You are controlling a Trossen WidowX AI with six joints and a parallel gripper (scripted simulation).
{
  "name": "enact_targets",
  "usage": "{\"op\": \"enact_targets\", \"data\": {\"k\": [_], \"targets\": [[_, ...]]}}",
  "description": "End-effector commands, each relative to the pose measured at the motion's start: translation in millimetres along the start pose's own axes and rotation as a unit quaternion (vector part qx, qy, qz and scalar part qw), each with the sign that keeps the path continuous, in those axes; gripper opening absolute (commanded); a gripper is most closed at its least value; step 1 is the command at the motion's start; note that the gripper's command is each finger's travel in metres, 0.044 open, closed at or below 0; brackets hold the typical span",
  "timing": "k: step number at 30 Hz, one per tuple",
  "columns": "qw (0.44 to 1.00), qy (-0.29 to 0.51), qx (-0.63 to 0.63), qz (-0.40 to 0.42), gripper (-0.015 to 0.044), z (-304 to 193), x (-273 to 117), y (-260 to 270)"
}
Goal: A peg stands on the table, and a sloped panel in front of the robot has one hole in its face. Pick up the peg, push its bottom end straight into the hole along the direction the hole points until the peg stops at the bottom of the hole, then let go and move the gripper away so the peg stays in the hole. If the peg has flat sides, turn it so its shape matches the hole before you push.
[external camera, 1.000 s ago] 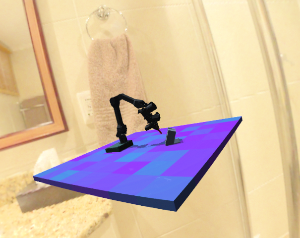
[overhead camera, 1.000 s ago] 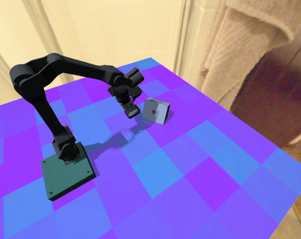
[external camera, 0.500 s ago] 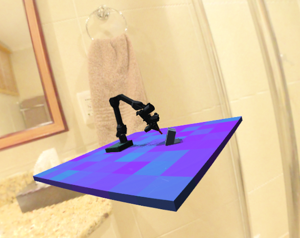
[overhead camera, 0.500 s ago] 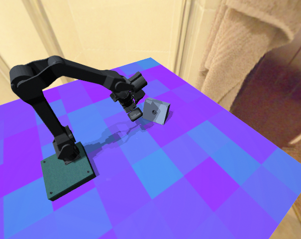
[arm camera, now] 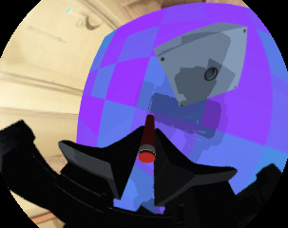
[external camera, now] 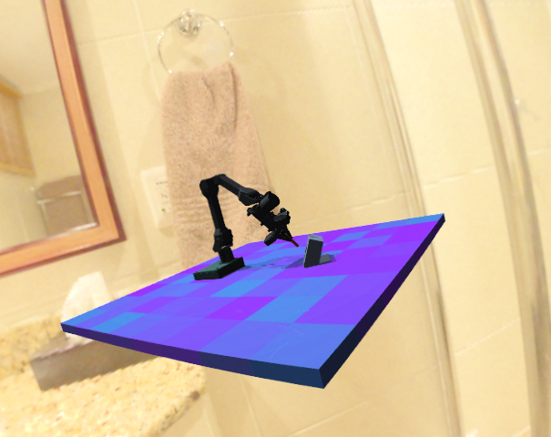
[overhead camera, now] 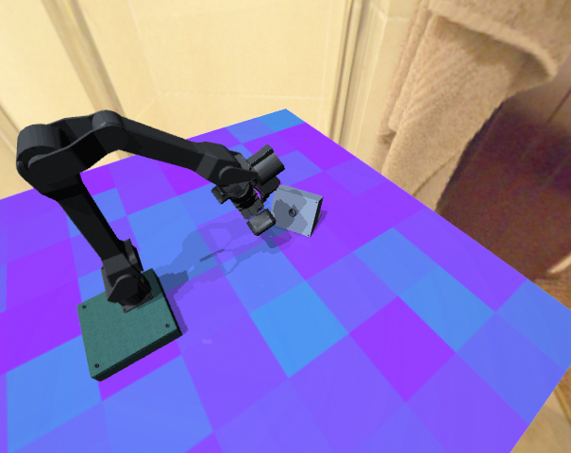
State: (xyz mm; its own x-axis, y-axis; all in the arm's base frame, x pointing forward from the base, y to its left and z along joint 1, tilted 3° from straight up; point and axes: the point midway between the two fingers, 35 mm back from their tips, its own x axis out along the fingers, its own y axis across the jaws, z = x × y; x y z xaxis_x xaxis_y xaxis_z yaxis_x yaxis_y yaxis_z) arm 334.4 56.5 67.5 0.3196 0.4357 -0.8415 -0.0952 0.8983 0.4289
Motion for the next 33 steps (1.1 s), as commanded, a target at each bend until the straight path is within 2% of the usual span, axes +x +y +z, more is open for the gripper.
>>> {"op": "enact_targets", "data": {"k": [1,33], "targets": [[1.000,-0.004,0.000,0.006,0.0000,-2.4,0.4,-4.1],[0.995,-0.087,-0.007,0.040,0.0000,6.4,-13.3,-37.5]]}}
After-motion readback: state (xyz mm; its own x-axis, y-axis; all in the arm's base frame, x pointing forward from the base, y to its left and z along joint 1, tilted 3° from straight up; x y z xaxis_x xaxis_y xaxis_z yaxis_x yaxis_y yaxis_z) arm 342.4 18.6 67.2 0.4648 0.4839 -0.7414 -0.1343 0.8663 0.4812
